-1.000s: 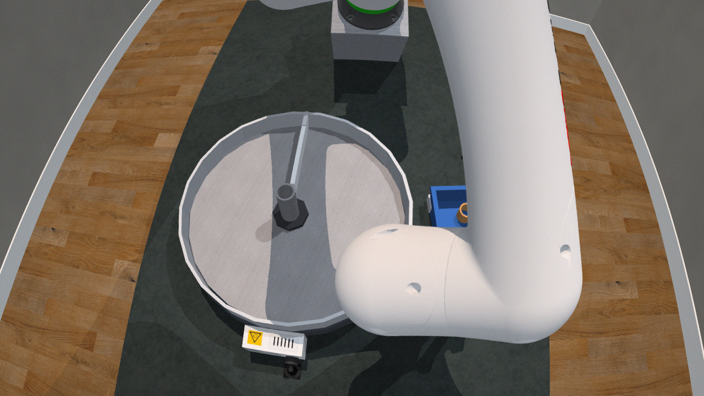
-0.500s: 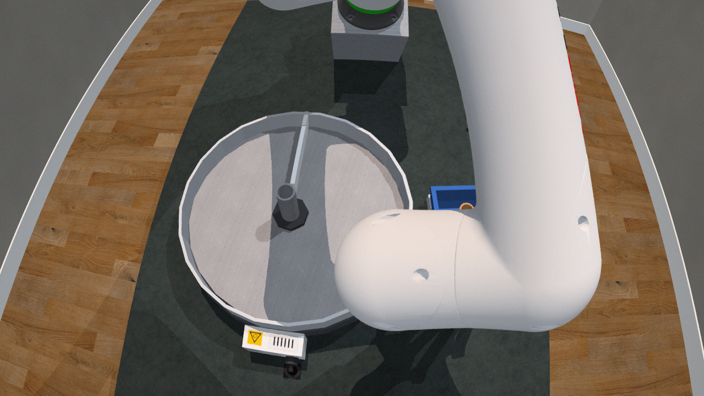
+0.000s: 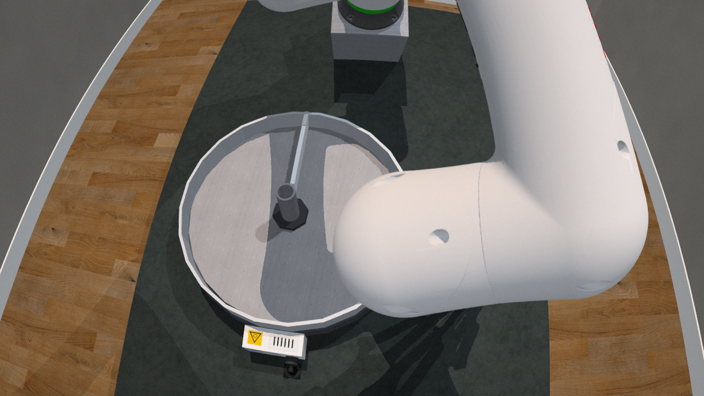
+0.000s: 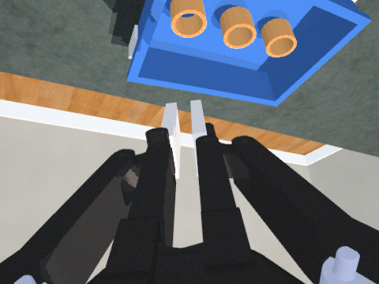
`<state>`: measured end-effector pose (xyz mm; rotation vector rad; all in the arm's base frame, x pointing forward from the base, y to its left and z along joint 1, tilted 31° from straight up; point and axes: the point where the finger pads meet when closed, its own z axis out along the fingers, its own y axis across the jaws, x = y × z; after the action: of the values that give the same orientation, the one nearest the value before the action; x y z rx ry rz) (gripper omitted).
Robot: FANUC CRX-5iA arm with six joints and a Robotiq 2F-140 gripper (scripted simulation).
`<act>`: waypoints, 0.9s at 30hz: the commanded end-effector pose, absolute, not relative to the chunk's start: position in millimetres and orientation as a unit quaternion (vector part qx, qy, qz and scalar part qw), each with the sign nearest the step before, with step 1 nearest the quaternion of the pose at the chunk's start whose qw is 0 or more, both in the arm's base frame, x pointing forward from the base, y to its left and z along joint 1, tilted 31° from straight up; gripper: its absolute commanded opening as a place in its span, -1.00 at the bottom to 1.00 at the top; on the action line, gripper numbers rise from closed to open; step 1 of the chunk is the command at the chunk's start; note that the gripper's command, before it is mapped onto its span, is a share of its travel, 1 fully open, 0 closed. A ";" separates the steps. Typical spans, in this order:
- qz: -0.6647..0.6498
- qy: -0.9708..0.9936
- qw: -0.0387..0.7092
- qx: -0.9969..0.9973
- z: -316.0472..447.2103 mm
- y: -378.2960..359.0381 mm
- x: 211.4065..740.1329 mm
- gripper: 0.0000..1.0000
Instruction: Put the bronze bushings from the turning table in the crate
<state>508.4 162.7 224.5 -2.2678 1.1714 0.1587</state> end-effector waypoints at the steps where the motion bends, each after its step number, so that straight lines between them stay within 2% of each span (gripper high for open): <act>1: 0.059 0.439 0.288 -0.849 236.5 163.3 501.4 -0.86; 27: 0.059 0.439 0.288 -0.849 265.6 164.6 483.9 -0.86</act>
<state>483.8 164.5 265.4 -2.2678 1.1718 0.1588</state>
